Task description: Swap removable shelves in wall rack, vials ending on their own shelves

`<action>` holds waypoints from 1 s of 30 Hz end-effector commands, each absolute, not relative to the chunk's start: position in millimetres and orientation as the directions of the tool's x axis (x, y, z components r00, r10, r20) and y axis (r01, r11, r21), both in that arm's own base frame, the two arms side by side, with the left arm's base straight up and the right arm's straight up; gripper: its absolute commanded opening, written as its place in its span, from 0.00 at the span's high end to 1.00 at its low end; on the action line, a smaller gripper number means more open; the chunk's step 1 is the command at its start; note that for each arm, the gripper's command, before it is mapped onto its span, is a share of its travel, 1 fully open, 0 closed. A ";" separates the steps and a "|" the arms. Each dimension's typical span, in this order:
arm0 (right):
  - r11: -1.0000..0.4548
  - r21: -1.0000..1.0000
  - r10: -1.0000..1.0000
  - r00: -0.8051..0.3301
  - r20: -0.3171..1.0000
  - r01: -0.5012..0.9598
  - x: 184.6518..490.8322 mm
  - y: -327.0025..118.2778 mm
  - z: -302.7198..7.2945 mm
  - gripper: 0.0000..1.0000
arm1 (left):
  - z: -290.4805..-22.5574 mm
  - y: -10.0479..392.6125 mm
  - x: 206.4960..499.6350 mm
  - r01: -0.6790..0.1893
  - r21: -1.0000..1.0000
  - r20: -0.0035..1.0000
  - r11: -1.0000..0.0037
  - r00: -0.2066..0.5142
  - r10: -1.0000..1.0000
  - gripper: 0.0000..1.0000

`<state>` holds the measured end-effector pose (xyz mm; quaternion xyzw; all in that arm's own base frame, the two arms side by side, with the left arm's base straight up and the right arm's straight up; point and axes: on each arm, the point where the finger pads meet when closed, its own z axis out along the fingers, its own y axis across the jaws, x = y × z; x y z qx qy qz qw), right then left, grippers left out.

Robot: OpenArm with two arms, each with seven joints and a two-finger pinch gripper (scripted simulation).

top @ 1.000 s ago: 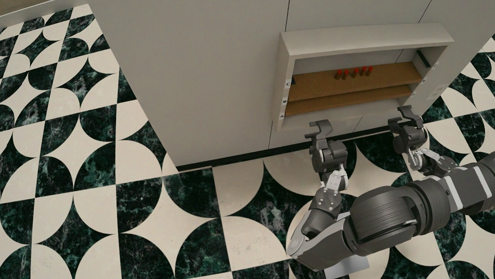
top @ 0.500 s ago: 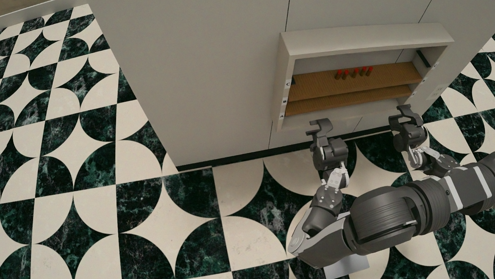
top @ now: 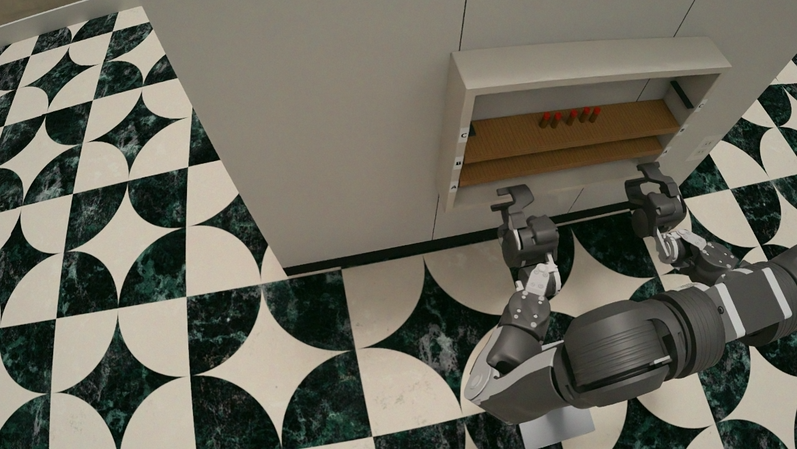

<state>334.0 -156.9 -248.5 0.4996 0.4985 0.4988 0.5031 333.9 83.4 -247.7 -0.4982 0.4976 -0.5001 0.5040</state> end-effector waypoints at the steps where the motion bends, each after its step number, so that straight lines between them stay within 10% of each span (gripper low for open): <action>1: 0.000 1.000 1.000 0.000 0.000 0.000 335.9 -155.7 -248.9 0.67 | -248.9 82.3 335.9 0.000 -1.000 0.000 0.000 0.000 -1.000 0.67; 30: 0.000 1.000 1.000 0.000 0.000 0.000 367.6 -155.7 -248.9 0.67 | -248.9 82.3 367.6 0.000 -1.000 0.000 0.000 0.000 -1.000 0.67</action>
